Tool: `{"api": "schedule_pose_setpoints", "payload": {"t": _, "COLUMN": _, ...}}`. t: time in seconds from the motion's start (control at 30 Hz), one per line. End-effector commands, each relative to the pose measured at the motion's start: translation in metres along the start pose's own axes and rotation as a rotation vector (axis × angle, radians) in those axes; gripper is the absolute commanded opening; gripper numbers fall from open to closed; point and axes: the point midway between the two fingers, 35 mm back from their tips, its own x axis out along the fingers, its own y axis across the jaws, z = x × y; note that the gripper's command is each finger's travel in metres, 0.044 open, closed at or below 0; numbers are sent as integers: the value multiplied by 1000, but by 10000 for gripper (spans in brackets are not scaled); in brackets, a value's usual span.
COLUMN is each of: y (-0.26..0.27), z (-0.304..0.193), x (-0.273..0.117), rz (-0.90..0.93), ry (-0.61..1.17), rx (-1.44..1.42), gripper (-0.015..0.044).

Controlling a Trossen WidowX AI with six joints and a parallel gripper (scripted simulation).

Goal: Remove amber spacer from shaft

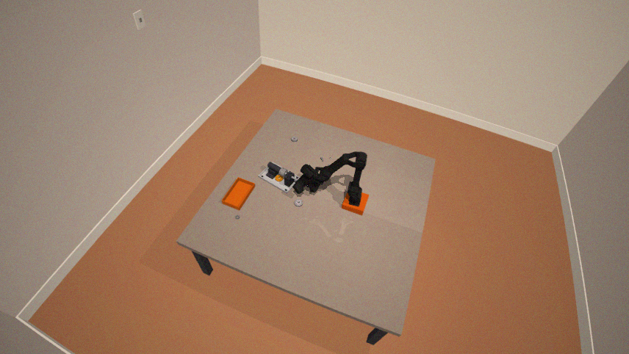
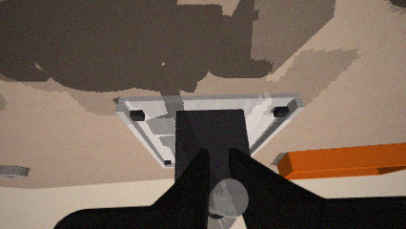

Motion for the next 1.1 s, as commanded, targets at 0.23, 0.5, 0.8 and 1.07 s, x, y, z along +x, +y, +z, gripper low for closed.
{"api": "schedule_pose_setpoints", "payload": {"t": 0.23, "y": 0, "z": -4, "x": 4, "rz": 2, "ry": 1, "rx": -1, "gripper": 0}}
{"api": "schedule_pose_setpoints", "payload": {"t": 0.5, "y": 0, "z": -6, "x": 6, "rz": 2, "ry": 1, "rx": -1, "gripper": 0}}
{"api": "schedule_pose_setpoints", "payload": {"t": 0.8, "y": 0, "z": -8, "x": 8, "rz": 2, "ry": 1, "rx": -1, "gripper": 0}}
{"api": "schedule_pose_setpoints", "payload": {"t": 1.07, "y": 0, "z": -10, "x": 9, "rz": 2, "ry": 2, "rx": -1, "gripper": 0}}
